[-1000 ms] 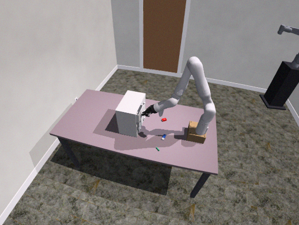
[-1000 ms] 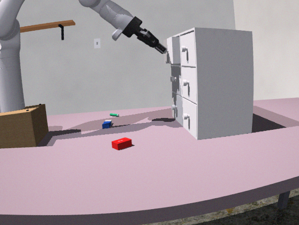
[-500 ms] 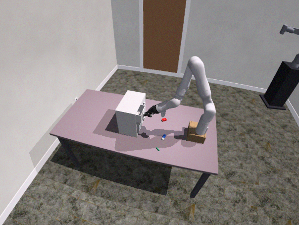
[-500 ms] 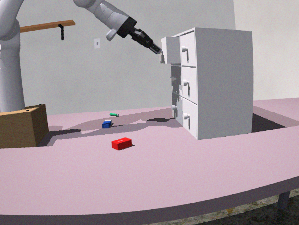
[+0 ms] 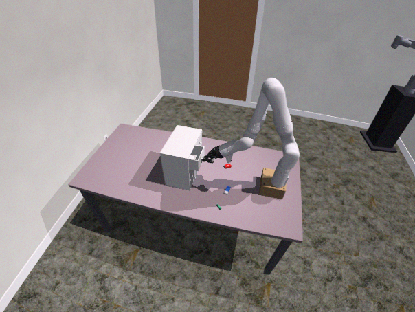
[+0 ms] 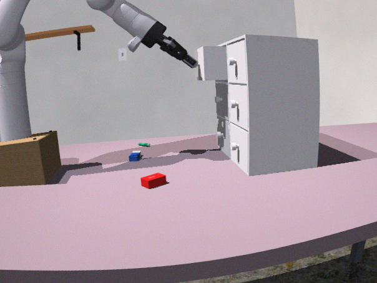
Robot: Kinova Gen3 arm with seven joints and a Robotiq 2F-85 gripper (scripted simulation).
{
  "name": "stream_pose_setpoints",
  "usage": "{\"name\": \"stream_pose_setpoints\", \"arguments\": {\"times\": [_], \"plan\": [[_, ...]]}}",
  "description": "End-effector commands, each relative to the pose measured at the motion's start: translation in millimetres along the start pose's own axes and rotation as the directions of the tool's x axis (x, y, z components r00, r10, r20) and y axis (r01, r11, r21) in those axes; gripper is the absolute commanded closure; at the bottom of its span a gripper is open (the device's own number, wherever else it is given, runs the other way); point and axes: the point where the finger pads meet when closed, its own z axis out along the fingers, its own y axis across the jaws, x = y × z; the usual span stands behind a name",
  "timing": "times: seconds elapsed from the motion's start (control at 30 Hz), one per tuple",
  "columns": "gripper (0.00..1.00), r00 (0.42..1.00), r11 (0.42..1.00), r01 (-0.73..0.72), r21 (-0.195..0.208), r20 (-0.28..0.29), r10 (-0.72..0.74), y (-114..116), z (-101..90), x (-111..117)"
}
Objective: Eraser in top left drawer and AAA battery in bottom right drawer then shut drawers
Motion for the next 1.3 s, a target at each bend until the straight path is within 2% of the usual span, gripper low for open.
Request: {"name": "stream_pose_setpoints", "arguments": {"times": [0.0, 1.13, 1.27], "plan": [[0.87, 1.000, 1.000, 0.001, -0.001, 0.001, -0.001, 0.4, -2.6, 1.1], [0.87, 1.000, 1.000, 0.001, -0.001, 0.001, -0.001, 0.4, -7.6, 5.3], [0.79, 1.000, 1.000, 0.001, -0.001, 0.001, -0.001, 0.4, -7.6, 5.3]]}}
